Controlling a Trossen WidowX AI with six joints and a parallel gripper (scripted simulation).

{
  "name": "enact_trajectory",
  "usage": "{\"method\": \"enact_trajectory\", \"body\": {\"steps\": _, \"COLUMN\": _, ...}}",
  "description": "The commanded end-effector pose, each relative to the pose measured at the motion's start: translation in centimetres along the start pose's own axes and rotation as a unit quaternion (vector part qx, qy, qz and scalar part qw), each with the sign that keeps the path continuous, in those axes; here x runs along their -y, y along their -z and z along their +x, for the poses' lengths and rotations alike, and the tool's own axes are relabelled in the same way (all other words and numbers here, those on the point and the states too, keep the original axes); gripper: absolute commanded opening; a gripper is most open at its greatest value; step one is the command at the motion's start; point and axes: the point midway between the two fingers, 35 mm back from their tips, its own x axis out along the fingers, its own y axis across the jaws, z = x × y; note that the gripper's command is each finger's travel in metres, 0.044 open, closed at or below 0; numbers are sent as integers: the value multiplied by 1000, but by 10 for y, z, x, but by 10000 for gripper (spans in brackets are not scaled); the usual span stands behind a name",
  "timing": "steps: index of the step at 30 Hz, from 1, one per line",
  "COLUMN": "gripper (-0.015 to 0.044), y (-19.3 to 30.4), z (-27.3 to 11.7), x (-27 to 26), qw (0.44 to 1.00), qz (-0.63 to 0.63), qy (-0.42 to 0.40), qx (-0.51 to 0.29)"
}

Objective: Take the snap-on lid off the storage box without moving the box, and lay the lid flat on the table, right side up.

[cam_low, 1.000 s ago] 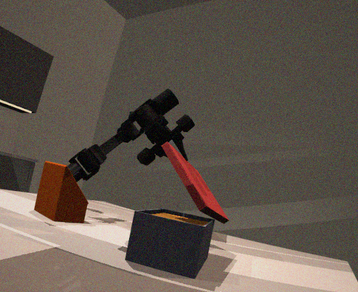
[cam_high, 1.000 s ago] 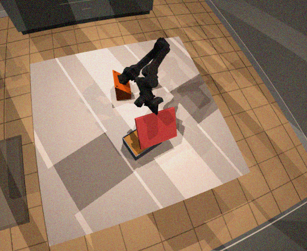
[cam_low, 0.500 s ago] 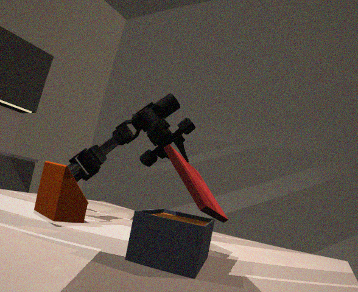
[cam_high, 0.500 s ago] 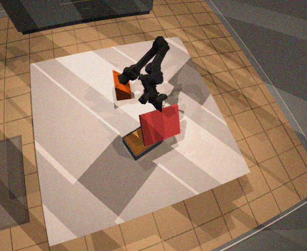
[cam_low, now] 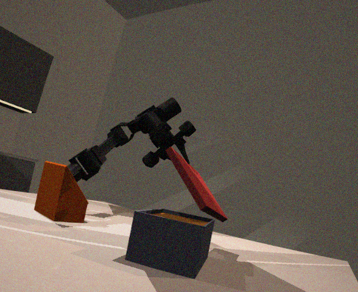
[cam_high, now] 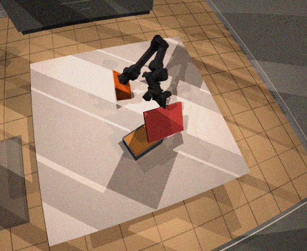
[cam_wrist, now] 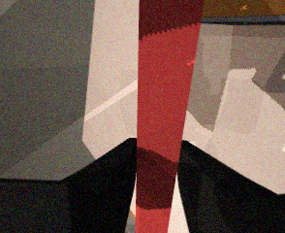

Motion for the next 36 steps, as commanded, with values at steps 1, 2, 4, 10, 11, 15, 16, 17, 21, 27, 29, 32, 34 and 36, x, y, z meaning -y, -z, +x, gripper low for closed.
{"method": "enact_trajectory", "body": {"steps": 1, "gripper": 0, "y": 8, "z": -2, "x": -1, "qw": 1000, "qz": 0, "qy": -3, "qx": 2}}
{"method": "enact_trajectory", "body": {"steps": 2, "gripper": 0, "y": 10, "z": -2, "x": -1, "qw": 1000, "qz": 0, "qy": -3, "qx": 2}}
{"method": "enact_trajectory", "body": {"steps": 4, "gripper": 0, "y": 14, "z": -2, "x": 0, "qw": 1000, "qz": 0, "qy": -3, "qx": 2}}
{"method": "enact_trajectory", "body": {"steps": 10, "gripper": 0, "y": 26, "z": -3, "x": 0, "qw": 1000, "qz": 0, "qy": -3, "qx": 2}}
{"method": "enact_trajectory", "body": {"steps": 11, "gripper": 0, "y": 28, "z": -3, "x": 0, "qw": 1000, "qz": 0, "qy": -3, "qx": 2}}
{"method": "enact_trajectory", "body": {"steps": 15, "gripper": 0, "y": 36, "z": -4, "x": 1, "qw": 1000, "qz": 0, "qy": -3, "qx": 2}}
{"method": "enact_trajectory", "body": {"steps": 16, "gripper": 0, "y": 38, "z": -4, "x": 1, "qw": 1000, "qz": 0, "qy": -3, "qx": 2}}
{"method": "enact_trajectory", "body": {"steps": 17, "gripper": 0, "y": 40, "z": -4, "x": 1, "qw": 1000, "qz": 0, "qy": -3, "qx": 2}}
{"method": "enact_trajectory", "body": {"steps": 21, "gripper": 0, "y": 48, "z": -4, "x": 2, "qw": 1000, "qz": 0, "qy": -3, "qx": 2}}
{"method": "enact_trajectory", "body": {"steps": 27, "gripper": 0, "y": 60, "z": -5, "x": 2, "qw": 1000, "qz": 0, "qy": -3, "qx": 2}}
{"method": "enact_trajectory", "body": {"steps": 29, "gripper": 0, "y": 64, "z": -6, "x": 3, "qw": 1000, "qz": 0, "qy": -3, "qx": 2}}
{"method": "enact_trajectory", "body": {"steps": 32, "gripper": 0, "y": 70, "z": -6, "x": 3, "qw": 1000, "qz": 0, "qy": -3, "qx": 2}}
{"method": "enact_trajectory", "body": {"steps": 34, "gripper": 0, "y": 74, "z": -6, "x": 3, "qw": 1000, "qz": 0, "qy": -3, "qx": 2}}
{"method": "enact_trajectory", "body": {"steps": 36, "gripper": 0, "y": 78, "z": -7, "x": 3, "qw": 1000, "qz": 0, "qy": -3, "qx": 2}}
